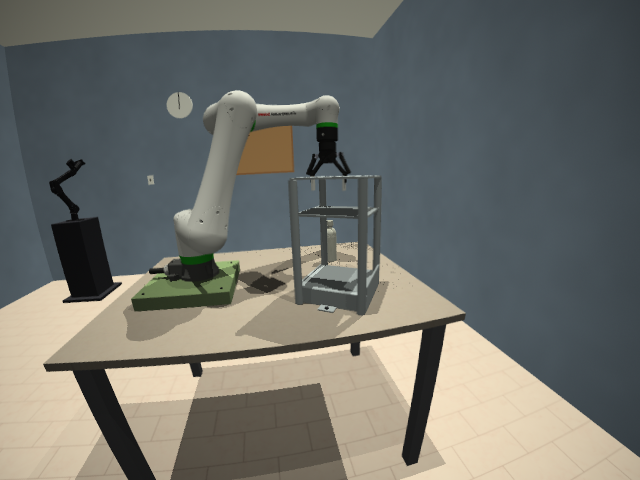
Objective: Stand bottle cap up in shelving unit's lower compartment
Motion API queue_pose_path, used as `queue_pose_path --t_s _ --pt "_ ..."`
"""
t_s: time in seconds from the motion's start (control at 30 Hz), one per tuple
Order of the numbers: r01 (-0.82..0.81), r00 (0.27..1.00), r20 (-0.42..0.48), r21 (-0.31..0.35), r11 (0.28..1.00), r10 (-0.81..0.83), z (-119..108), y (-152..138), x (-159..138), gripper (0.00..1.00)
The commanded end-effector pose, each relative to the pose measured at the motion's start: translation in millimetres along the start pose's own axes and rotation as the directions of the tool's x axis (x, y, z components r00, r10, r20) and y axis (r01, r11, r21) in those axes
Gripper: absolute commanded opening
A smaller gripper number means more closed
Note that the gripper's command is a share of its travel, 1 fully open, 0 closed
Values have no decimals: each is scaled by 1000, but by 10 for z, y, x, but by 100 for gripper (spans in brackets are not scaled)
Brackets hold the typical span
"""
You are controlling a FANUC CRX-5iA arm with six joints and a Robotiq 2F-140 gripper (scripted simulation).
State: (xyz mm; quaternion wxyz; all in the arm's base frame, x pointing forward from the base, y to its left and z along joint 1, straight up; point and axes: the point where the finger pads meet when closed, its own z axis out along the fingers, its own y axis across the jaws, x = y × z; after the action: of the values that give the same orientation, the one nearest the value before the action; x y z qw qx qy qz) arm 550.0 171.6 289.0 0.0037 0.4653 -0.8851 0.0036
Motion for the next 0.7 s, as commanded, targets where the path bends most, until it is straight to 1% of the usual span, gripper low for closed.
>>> queue_pose_path --t_s 0.0,0.4,0.43,0.53,0.57,0.63,0.67 --pt "23 1000 14 0 1000 -23 50 -46 40 100" --pt "23 1000 14 0 1000 -23 50 -46 40 100" --pt "23 1000 13 0 1000 -23 50 -46 40 46" --pt "26 999 -18 2 1000 -26 55 -47 41 46" --pt "29 999 -46 4 1000 -29 58 -48 42 46" --pt "36 991 -130 12 999 -34 60 -45 44 46" --pt "36 991 -130 12 999 -34 60 -45 44 46"
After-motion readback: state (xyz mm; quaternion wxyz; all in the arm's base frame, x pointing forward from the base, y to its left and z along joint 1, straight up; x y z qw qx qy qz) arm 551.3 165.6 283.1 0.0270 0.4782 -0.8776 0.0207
